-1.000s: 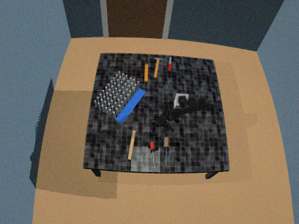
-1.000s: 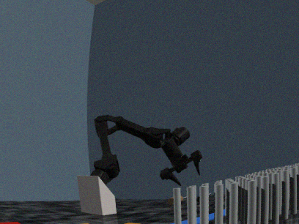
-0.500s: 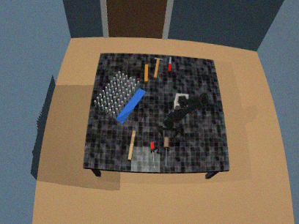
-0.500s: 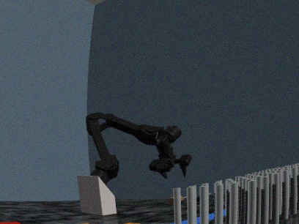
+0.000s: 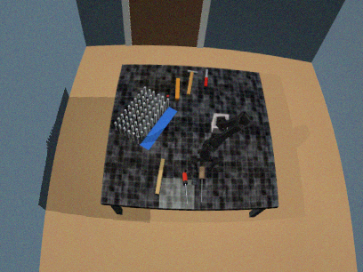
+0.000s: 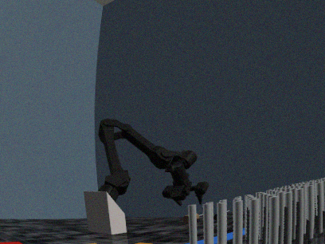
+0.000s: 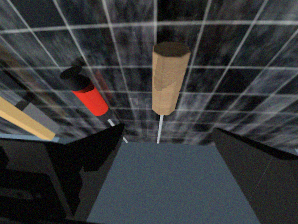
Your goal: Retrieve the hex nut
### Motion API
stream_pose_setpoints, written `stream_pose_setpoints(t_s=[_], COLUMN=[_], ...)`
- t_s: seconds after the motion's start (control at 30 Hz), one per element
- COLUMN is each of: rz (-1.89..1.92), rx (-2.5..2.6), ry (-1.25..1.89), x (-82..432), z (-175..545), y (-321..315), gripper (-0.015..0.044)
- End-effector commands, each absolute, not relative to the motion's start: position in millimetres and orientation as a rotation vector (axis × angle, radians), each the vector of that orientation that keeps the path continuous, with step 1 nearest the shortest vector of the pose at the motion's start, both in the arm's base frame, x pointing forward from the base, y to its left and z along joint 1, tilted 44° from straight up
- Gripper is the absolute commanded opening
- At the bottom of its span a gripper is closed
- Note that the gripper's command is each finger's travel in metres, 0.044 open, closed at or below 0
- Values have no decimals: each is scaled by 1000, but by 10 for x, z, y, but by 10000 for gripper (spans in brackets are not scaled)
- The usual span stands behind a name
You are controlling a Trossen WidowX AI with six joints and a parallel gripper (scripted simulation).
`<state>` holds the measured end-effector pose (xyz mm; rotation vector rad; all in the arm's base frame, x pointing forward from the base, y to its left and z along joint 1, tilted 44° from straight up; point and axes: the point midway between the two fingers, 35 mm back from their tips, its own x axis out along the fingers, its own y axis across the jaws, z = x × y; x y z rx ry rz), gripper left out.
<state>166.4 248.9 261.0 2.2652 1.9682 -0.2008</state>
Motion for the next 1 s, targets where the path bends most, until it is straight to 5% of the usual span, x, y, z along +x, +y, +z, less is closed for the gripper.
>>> stream_pose_setpoints(t_s=[0.0, 0.23, 0.97], rz=[-206, -212, -211], rx=[2267, 2270, 2269], ry=[1967, 1966, 1965], x=[1667, 1670, 1722], z=[2603, 2595, 2450], y=[2494, 2499, 2656], gripper=[440, 282, 280])
